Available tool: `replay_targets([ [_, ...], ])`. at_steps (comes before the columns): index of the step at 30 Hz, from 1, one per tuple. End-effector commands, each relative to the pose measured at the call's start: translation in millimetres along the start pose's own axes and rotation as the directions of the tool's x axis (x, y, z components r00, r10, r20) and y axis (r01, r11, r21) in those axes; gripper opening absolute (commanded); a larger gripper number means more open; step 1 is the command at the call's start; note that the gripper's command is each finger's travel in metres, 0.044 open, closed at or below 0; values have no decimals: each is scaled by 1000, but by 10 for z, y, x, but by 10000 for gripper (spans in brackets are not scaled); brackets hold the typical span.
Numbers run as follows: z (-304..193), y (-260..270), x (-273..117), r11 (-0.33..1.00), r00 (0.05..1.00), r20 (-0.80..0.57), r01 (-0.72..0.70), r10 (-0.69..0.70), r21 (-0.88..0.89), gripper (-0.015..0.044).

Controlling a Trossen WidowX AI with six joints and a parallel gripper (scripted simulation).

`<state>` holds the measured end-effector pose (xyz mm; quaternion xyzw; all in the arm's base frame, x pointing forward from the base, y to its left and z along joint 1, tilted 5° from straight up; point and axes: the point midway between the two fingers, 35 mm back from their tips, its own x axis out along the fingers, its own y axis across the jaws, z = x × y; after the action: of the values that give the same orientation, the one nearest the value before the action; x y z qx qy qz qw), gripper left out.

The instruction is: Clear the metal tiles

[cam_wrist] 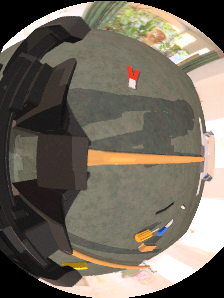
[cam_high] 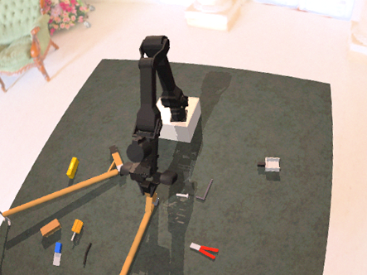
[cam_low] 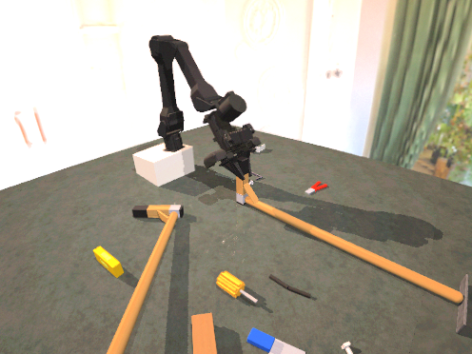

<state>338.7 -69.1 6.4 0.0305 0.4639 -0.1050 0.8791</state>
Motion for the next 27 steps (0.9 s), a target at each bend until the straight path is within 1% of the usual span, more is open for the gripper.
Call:
replay_targets([
  [1,4,98,-21,1000,1000,7,-11,11,-6,0],
  [27,-49,407,-67,1000,1000,11,-14,14,-6,0],
])
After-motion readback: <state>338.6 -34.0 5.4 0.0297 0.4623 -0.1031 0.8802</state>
